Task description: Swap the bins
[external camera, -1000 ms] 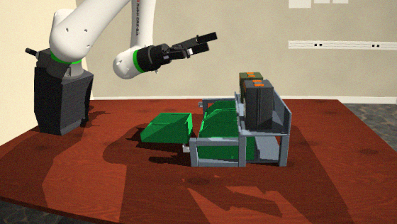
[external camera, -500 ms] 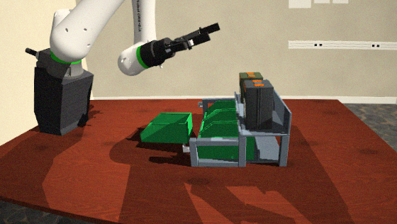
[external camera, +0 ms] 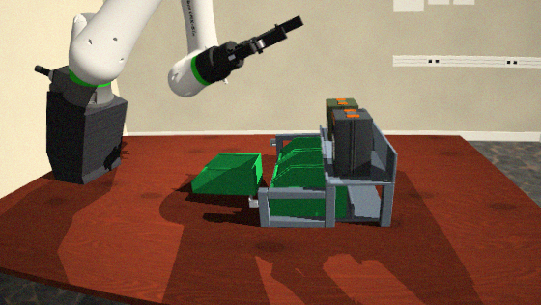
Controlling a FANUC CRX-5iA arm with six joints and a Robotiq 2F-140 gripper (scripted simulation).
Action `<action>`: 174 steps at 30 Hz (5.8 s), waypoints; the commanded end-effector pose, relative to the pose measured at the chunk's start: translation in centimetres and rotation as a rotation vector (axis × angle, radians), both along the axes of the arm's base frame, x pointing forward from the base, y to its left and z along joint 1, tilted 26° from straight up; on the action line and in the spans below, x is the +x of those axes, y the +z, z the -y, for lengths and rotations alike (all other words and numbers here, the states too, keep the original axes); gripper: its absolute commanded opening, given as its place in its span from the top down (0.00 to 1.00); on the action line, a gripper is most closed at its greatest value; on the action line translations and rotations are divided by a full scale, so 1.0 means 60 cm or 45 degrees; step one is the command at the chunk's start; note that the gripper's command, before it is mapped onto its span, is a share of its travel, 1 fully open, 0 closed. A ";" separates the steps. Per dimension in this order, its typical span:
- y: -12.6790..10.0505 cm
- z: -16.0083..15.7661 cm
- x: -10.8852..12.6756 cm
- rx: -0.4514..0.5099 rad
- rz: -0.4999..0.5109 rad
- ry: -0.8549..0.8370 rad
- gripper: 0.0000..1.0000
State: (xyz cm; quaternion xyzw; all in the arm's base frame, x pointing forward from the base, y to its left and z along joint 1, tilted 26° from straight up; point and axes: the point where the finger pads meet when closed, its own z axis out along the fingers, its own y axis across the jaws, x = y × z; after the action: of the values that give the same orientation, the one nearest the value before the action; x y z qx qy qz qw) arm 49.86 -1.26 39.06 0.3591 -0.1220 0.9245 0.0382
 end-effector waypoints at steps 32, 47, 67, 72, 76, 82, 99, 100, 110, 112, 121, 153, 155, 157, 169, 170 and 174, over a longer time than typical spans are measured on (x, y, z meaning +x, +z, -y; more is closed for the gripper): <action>0.133 0.027 -0.009 0.103 0.147 -0.112 0.00; 0.158 0.018 0.082 0.069 0.070 -0.031 0.00; 0.205 0.005 0.203 -0.025 -0.048 0.072 0.00; 0.219 0.003 0.235 -0.062 -0.083 0.096 0.00; 0.225 0.002 0.247 -0.078 -0.098 0.105 0.00; 0.243 0.001 0.282 -0.130 -0.144 0.128 0.00; 0.285 0.010 0.360 -0.285 -0.276 0.159 0.00; 0.288 0.011 0.364 -0.297 -0.286 0.159 0.00; 0.307 0.026 0.398 -0.392 -0.369 0.155 0.00; 0.311 0.031 0.405 -0.417 -0.391 0.151 0.00; 0.328 0.062 0.434 -0.531 -0.499 0.123 0.00; 0.363 0.251 0.457 -0.865 -0.921 -0.108 0.00; 0.363 0.270 0.453 -0.894 -0.955 -0.135 0.00; 0.356 0.287 0.446 -0.942 -0.988 -0.168 0.00; 0.323 0.377 0.408 -1.173 -1.162 -0.332 0.00; 0.319 0.386 0.403 -1.195 -1.181 -0.348 0.00; 0.306 0.423 0.384 -1.284 -1.255 -0.412 0.00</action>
State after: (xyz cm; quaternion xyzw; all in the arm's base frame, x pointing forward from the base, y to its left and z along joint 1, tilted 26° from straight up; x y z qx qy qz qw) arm 73.51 -25.60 57.62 0.6490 0.2873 0.5977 0.3729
